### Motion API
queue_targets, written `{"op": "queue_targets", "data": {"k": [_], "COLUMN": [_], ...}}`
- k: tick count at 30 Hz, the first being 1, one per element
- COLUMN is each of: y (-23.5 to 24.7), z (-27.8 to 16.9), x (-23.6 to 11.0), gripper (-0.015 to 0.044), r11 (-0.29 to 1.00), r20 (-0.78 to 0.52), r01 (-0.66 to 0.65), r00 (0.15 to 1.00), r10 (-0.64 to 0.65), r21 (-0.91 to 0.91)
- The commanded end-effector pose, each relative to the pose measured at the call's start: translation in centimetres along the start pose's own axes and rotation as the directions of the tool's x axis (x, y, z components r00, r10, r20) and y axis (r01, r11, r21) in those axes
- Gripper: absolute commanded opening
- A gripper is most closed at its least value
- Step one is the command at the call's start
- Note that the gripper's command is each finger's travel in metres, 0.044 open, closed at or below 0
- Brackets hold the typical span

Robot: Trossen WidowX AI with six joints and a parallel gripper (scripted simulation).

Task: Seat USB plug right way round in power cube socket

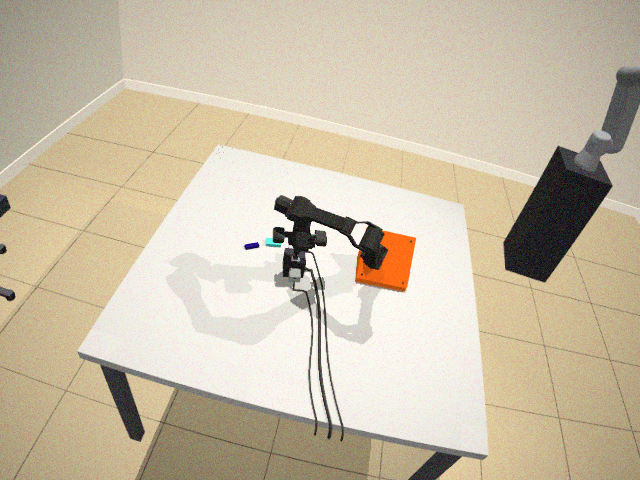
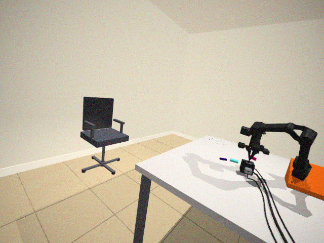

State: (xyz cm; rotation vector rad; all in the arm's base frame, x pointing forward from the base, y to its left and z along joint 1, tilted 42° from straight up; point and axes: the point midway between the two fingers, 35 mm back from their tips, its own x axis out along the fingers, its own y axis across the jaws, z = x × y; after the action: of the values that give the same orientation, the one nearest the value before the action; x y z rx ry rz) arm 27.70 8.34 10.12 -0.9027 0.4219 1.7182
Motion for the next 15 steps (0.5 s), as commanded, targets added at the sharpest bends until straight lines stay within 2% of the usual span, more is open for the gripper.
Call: {"op": "queue_targets", "data": {"k": [1,3,15], "y": [0.0,0.0,0.0], "z": [0.0,0.0,0.0], "x": [0.0,0.0,0.0], "gripper": [0.0053,0.0095,0.0095], "r11": [1.0,1.0,1.0], "r20": [0.0,0.0,0.0], "r01": [0.0,0.0,0.0], "r00": [1.0,1.0,1.0], "r10": [0.0,0.0,0.0], "r21": [0.0,0.0,0.0]}}
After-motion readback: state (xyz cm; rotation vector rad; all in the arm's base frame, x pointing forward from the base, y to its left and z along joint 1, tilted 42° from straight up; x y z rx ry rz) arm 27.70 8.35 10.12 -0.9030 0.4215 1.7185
